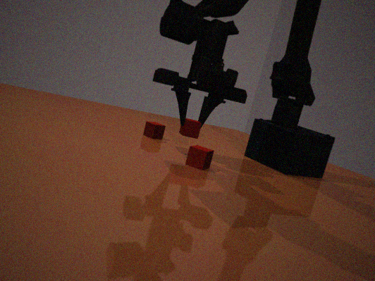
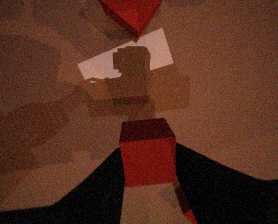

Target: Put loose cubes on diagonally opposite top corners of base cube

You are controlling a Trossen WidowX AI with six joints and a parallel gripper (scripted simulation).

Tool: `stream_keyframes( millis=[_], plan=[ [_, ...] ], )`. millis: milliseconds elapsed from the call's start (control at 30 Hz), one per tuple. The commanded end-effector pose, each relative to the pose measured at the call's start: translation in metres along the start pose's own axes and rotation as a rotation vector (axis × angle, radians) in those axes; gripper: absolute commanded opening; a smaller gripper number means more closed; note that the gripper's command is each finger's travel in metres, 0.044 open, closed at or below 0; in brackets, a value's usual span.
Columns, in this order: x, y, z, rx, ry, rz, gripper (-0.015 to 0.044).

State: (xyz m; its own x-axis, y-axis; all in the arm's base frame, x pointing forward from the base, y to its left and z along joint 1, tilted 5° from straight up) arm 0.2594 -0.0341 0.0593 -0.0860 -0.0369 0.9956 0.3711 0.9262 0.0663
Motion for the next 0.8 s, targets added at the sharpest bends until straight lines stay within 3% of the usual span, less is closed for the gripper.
stream_keyframes(
  millis=[0,767],
  plan=[
    [0.015,0.001,-0.003,0.004,-0.012,-0.007,0.0105],
    [0.073,0.001,0.003,0.005,-0.012,-0.006,0.0105]
  ],
)
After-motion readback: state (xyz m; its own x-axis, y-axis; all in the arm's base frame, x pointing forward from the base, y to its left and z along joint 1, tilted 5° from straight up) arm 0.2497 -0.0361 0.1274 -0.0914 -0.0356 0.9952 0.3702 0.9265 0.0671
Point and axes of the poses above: the point midway between the two fingers, 35 mm back from their tips, its own x axis back along the fingers, its own z axis across the jaws, y = z × x, the point moved 5 cm from there along x, back along the fingers, and after that the axes turned 1 degree about -x, right-handed, at the moved point
